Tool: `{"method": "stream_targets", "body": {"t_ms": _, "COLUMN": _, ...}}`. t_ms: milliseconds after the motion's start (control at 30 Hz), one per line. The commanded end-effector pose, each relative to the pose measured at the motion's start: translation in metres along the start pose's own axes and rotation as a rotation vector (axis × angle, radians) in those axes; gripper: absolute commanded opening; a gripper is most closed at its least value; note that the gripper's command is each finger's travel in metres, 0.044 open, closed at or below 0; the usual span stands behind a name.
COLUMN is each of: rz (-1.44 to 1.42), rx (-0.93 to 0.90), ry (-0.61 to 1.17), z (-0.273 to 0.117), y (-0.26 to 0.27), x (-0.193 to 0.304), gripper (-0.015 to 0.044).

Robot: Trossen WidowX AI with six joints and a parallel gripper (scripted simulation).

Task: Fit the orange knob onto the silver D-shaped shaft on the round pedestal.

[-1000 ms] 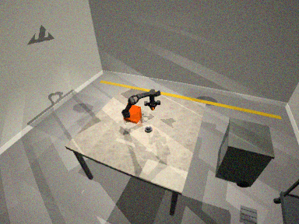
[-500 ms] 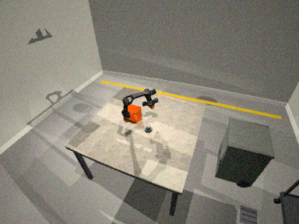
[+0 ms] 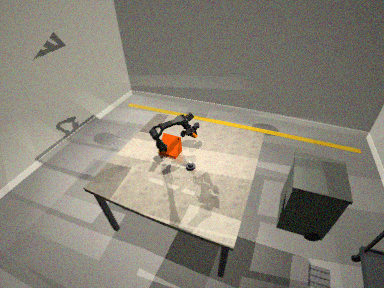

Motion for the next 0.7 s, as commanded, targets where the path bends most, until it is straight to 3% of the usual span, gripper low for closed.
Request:
{"method": "stream_targets", "body": {"t_ms": 0, "rz": -0.005, "rx": -0.086, "ry": -0.017, "z": -0.009, "y": -0.007, "x": -0.001, "gripper": 0.0}}
{"method": "stream_targets", "body": {"t_ms": 467, "rz": -0.006, "rx": -0.364, "ry": -0.057, "z": -0.034, "y": -0.031, "x": -0.004, "gripper": 0.0}}
{"method": "stream_targets", "body": {"t_ms": 500, "rz": -0.006, "rx": -0.295, "ry": -0.04, "z": -0.028, "y": -0.025, "x": -0.003, "gripper": 0.0}}
{"method": "stream_targets", "body": {"t_ms": 667, "rz": -0.006, "rx": -0.295, "ry": -0.04, "z": -0.028, "y": -0.025, "x": -0.003, "gripper": 0.0}}
Point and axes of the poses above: the point midway between the two fingers, 35 mm back from their tips, its own z axis out along the fingers, its own y axis across the jaws, x = y × z, the point moved 9 cm from there along -z, back along the fingers, and after that the axes turned 8 degrees about -z, right-handed, at the moved point
